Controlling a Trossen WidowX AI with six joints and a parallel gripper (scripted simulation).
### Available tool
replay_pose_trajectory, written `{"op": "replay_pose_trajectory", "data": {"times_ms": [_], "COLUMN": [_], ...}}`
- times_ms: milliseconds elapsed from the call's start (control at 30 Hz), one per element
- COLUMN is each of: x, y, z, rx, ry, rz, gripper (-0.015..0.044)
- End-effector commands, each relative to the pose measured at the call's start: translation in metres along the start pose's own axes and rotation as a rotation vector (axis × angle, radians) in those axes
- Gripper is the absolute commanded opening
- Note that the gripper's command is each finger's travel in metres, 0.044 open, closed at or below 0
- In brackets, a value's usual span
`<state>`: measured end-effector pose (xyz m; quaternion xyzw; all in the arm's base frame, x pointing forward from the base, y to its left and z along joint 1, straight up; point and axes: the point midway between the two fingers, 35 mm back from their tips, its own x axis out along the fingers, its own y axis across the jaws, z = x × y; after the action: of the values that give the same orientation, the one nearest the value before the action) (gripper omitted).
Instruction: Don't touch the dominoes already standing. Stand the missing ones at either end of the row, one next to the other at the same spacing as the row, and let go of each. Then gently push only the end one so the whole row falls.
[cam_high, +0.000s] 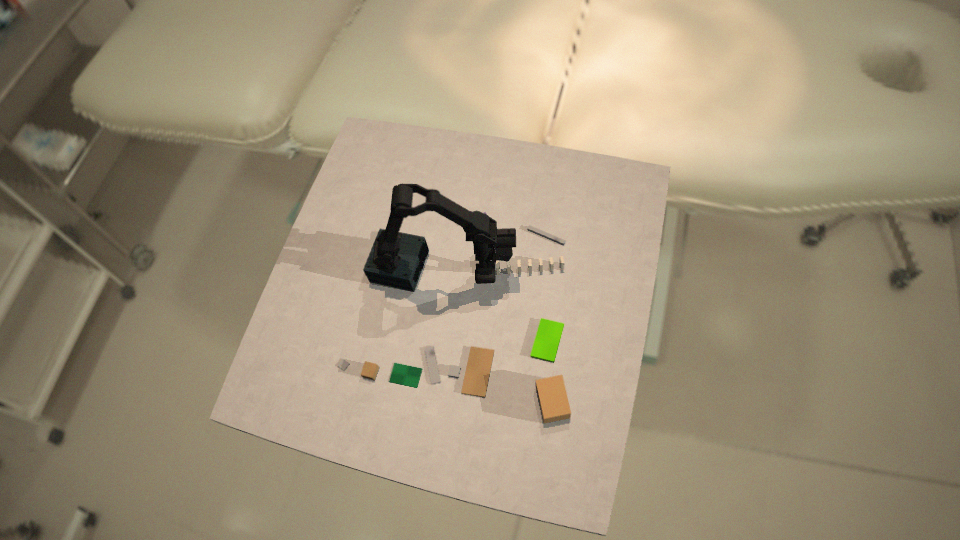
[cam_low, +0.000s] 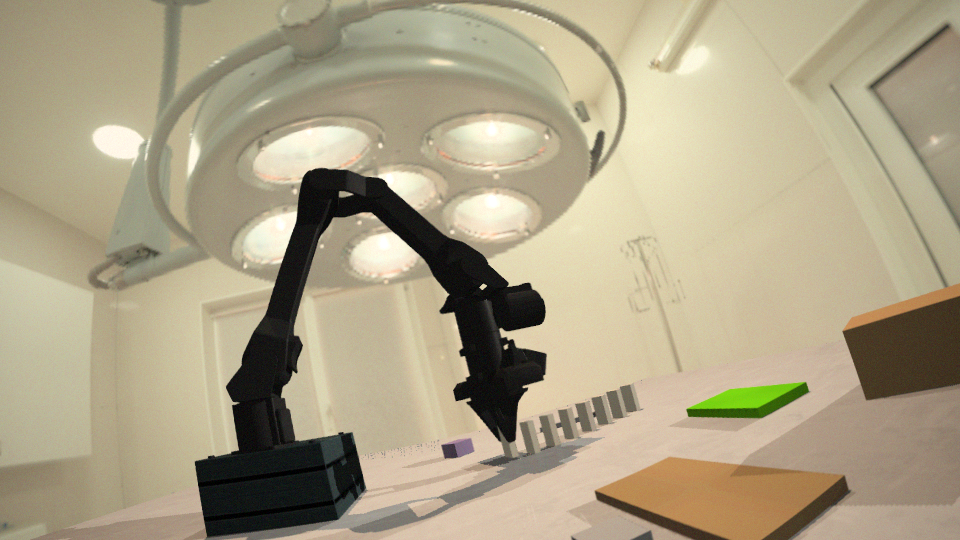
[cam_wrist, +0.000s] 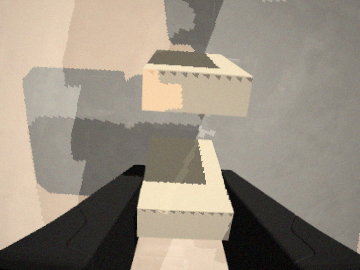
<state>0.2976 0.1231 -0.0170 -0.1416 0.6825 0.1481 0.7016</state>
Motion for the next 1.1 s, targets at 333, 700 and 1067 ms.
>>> {"op": "replay_pose_trajectory", "data": {"times_ms": [333, 700, 1067], "x": [0.001, -0.108, -0.133], "y": [0.000, 0.000, 0.000], "z": [0.000, 0.005, 0.000], "rx": [-0.005, -0.001, 0.000], "ry": [-0.002, -0.002, -0.001], "rz": [-0.002, 0.000, 0.000], "gripper": [0.0440, 0.0440, 0.0440]}}
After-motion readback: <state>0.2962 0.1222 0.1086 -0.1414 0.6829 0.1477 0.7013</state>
